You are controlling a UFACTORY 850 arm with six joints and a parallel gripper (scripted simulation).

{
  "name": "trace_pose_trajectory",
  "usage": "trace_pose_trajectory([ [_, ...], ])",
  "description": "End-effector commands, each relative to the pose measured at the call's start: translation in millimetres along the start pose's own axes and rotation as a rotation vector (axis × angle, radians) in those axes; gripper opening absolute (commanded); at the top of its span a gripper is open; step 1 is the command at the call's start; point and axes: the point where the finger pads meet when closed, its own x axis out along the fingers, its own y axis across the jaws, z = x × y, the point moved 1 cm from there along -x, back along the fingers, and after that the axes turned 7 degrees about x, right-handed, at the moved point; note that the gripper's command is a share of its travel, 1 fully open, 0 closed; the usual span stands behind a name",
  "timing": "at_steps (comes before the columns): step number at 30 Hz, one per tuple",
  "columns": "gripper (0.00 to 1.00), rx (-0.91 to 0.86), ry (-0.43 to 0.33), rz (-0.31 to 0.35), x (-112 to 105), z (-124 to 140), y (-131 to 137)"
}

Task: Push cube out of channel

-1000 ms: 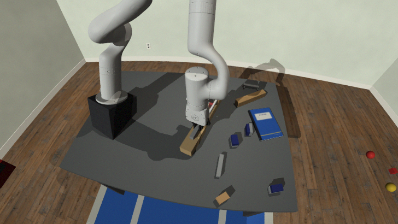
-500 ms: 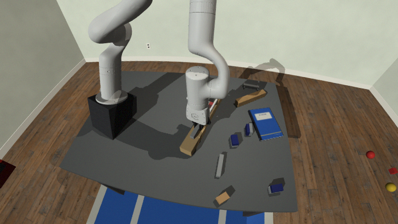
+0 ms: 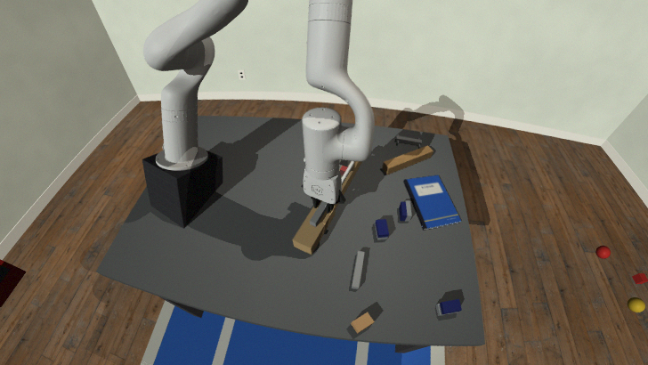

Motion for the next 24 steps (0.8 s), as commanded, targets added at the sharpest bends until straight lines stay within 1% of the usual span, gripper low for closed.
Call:
trace_pose_trajectory([
  [1,0.39,0.0,0.0,0.002,-0.6,-0.1,0.8],
  [20,0.39,0.0,0.0,0.002,-0.6,-0.1,0.8],
  [24,0.39,0.0,0.0,0.002,-3.7,-0.1,0.8],
])
